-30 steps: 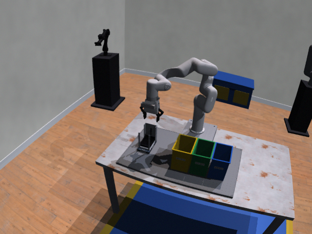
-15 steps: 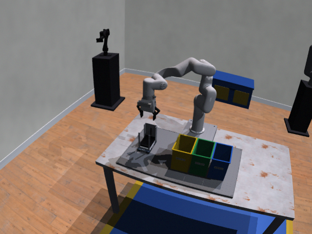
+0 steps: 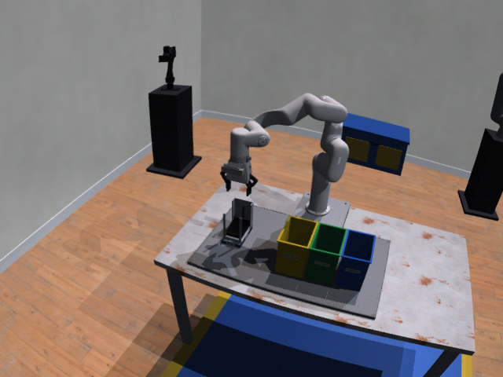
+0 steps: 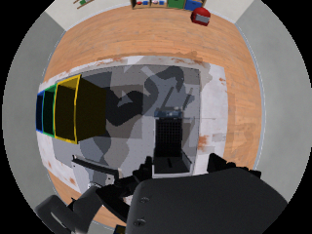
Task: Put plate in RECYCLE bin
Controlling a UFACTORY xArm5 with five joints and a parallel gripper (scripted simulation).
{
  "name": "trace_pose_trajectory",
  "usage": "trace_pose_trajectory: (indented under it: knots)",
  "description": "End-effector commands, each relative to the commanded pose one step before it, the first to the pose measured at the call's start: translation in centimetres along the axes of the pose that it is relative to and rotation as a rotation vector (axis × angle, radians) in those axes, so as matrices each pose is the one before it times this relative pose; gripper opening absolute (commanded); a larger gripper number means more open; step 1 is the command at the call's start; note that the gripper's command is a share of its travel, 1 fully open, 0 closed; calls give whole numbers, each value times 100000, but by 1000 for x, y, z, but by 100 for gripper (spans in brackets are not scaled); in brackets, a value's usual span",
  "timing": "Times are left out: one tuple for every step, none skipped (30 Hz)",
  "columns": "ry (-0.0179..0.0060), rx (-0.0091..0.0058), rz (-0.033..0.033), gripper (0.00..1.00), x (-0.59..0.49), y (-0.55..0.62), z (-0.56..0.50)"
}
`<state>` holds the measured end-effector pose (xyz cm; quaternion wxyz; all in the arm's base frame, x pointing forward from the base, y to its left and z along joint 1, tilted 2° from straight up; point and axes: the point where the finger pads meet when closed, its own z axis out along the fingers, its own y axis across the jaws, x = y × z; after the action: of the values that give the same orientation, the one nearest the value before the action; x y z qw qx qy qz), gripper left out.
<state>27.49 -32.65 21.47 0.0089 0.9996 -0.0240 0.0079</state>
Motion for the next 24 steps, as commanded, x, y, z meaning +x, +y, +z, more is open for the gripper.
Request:
trace_pose_trajectory:
  knots:
    - [314, -335, 5, 100, 91, 84, 485]
    - [0, 0, 0, 100, 2, -2, 167]
    - [0, 0, 0, 100, 2, -2, 167]
    - [0, 0, 0, 100, 2, -2, 167]
    - [0, 0, 0, 100, 2, -2, 167]
    - [0, 0, 0, 100, 2, -2, 167]
    - [0, 0, 0, 100, 0, 0, 0]
    - [0, 0, 0, 100, 0, 0, 0]
    - [0, 0, 0, 100, 2, -2, 167]
    - [0, 0, 0, 100, 2, -2, 167]
    - [0, 0, 0, 100, 2, -2, 167]
    - [0, 0, 0, 100, 2, -2, 167]
    - [0, 0, 0, 100, 2, -2, 167]
    - [0, 0, 0, 100, 2, -2, 167]
    - [0, 0, 0, 100, 2, -2, 167]
    - [0, 0, 0, 100, 2, -2, 167]
    - [0, 0, 0, 100, 2, -2, 167]
    - [0, 0, 0, 100, 2, -2, 167]
    - [0, 0, 0, 100, 2, -2, 167]
    - [0, 0, 0, 100, 2, -2, 167]
    - [0, 0, 0, 100, 2, -2, 167]
    - [0, 0, 0, 100, 2, -2, 167]
    - [0, 0, 0, 100, 2, -2, 167]
    - [0, 0, 0, 100, 0, 0, 0]
